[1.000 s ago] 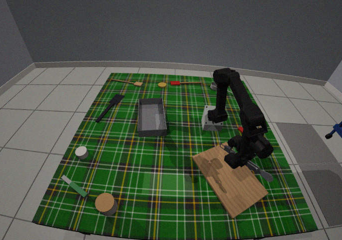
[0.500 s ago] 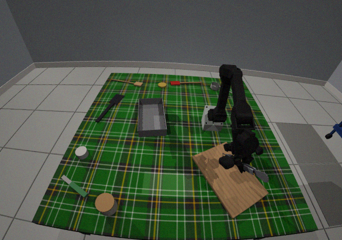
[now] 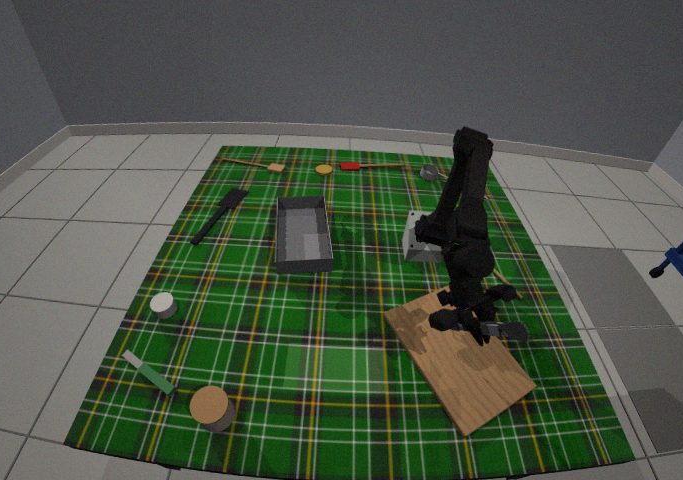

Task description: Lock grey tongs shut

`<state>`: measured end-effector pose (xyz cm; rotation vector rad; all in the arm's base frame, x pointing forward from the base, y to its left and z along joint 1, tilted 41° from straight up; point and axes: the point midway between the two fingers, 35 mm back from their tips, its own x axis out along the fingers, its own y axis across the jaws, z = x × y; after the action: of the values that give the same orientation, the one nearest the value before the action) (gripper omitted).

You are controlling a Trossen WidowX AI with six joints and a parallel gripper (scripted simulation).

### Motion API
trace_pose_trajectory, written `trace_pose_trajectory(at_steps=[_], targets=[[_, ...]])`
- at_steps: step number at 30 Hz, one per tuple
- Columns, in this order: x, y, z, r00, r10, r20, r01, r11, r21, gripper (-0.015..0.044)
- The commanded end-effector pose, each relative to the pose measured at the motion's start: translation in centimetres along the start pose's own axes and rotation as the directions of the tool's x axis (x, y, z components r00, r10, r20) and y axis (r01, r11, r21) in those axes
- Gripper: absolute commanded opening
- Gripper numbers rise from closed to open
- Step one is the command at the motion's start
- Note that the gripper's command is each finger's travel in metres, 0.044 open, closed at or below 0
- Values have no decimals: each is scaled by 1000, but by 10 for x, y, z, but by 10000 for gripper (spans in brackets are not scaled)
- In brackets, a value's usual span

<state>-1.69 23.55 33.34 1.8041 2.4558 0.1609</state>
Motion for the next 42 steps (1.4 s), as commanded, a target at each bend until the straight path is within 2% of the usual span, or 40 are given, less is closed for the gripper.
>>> trace_pose_trajectory(at_steps=[1, 12, 24, 42], targets=[[-8, -1, -2, 997, -16, -80, 14, 999, -36, -150], [-29, -9, 8, 975, -77, -207, 40, 983, -179, -150], [-49, -27, 36, 960, -158, -230, 67, 930, -360, -150], [-49, -27, 37, 960, -160, -230, 68, 929, -363, -150]])
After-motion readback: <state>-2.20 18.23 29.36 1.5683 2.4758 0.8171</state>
